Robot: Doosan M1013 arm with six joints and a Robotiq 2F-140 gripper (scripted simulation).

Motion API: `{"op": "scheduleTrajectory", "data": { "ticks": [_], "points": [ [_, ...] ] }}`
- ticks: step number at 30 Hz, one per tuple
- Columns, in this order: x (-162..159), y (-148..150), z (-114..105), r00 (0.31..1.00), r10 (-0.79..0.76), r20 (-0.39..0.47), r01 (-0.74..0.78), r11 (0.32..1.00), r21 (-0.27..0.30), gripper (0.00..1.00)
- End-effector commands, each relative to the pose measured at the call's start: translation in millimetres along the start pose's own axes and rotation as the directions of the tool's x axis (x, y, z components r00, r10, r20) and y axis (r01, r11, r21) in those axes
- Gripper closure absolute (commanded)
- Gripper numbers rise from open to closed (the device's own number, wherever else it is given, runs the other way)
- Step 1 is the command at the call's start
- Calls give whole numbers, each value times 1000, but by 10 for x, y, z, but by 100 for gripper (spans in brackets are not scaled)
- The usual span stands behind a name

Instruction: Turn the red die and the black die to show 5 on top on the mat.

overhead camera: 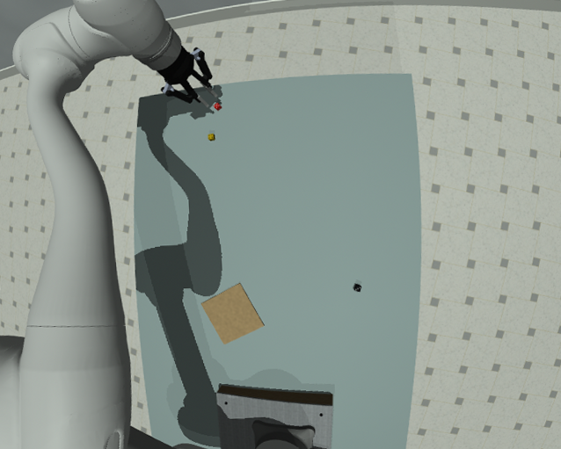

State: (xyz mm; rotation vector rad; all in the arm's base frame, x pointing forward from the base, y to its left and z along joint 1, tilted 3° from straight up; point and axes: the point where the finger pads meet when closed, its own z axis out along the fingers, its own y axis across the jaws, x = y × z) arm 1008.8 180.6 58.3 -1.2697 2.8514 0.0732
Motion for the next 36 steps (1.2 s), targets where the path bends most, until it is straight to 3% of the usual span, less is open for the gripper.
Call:
{"op": "scheduleTrajectory", "data": {
  "ticks": [1, 36],
  "points": [
    [0, 0, 24, 1000, 0, 0, 0, 1000, 0, 73],
    [-5, -8, 447, 1000, 0, 0, 0, 1000, 0, 73]
  ]
}}
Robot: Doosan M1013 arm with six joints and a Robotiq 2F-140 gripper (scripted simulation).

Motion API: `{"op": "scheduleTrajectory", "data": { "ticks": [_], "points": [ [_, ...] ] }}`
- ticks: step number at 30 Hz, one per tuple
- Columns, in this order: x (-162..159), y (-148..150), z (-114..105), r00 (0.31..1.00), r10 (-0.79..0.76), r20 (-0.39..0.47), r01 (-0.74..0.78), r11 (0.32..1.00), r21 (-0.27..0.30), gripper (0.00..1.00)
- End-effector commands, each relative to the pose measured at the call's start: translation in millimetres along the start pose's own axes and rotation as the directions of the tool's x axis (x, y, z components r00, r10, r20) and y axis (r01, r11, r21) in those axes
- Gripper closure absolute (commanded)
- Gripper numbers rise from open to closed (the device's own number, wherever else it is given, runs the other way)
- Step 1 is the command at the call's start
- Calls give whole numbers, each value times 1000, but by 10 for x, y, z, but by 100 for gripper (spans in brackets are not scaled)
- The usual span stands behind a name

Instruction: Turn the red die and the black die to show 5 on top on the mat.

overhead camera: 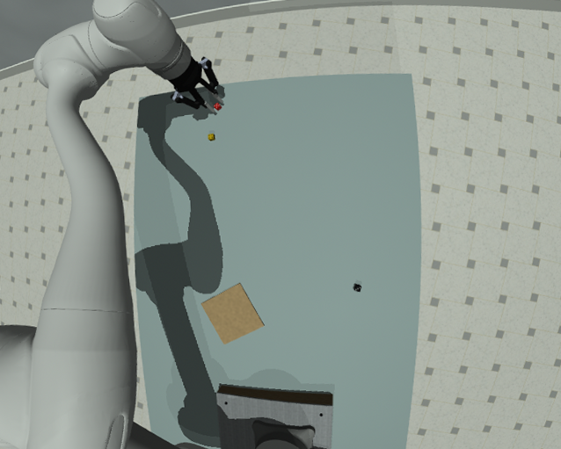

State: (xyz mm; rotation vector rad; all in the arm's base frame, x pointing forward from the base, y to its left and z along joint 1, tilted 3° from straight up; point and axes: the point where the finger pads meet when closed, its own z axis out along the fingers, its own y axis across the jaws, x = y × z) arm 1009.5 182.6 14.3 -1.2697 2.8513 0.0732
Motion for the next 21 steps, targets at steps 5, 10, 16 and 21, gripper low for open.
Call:
{"op": "scheduleTrajectory", "data": {
  "ticks": [5, 10, 16, 21],
  "points": [
    [-1, -1, 31, 1000, 0, 0, 0, 1000, 0, 73],
    [-1, -1, 44, 1000, 0, 0, 0, 1000, 0, 73],
    [-1, -1, 45, 1000, 0, 0, 0, 1000, 0, 73],
    [-1, -1, 45, 1000, 0, 0, 0, 1000, 0, 73]
  ]
}}
